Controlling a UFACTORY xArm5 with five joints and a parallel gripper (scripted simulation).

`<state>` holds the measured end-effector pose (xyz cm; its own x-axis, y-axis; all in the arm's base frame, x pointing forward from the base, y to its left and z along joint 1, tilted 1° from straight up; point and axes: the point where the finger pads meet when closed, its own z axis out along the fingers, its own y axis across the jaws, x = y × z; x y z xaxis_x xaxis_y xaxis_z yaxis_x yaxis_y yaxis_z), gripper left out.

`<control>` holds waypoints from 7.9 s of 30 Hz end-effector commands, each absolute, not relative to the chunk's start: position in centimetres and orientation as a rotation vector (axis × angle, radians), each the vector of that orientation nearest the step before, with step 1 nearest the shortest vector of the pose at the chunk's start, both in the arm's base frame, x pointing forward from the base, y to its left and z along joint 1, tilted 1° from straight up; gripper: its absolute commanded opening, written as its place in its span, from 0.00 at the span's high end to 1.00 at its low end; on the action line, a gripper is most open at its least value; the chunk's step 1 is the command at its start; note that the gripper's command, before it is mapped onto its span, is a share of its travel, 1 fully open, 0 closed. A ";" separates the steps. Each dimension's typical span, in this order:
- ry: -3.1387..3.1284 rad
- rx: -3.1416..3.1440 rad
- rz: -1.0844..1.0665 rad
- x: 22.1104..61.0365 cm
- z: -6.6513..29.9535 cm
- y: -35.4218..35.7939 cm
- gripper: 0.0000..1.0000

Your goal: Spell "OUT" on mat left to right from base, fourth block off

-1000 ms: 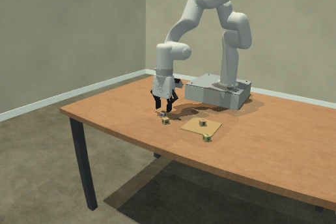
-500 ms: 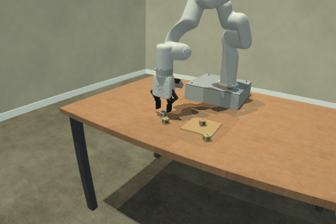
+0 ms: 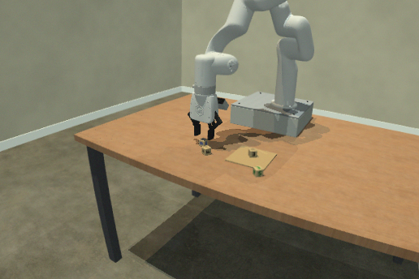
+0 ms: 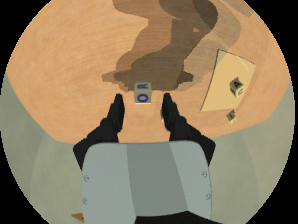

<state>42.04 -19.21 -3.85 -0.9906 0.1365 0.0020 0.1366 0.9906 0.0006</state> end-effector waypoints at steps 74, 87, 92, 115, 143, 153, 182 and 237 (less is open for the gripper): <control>-3.136 -0.215 0.001 42.2 -3.7 -19.3 0.38; -3.136 -0.215 0.001 42.2 -3.7 -19.3 0.38; -3.136 -0.215 0.001 42.2 -3.7 -19.3 0.38; -3.136 -0.215 0.001 42.2 -3.7 -19.3 0.38; -3.136 -0.215 0.001 42.2 -3.7 -19.3 0.38; -3.136 -0.215 0.001 42.2 -3.7 -19.3 0.38; -3.136 -0.215 0.001 42.2 -5.8 -19.2 0.38; -3.136 -0.215 0.001 42.2 -6.7 -19.2 0.58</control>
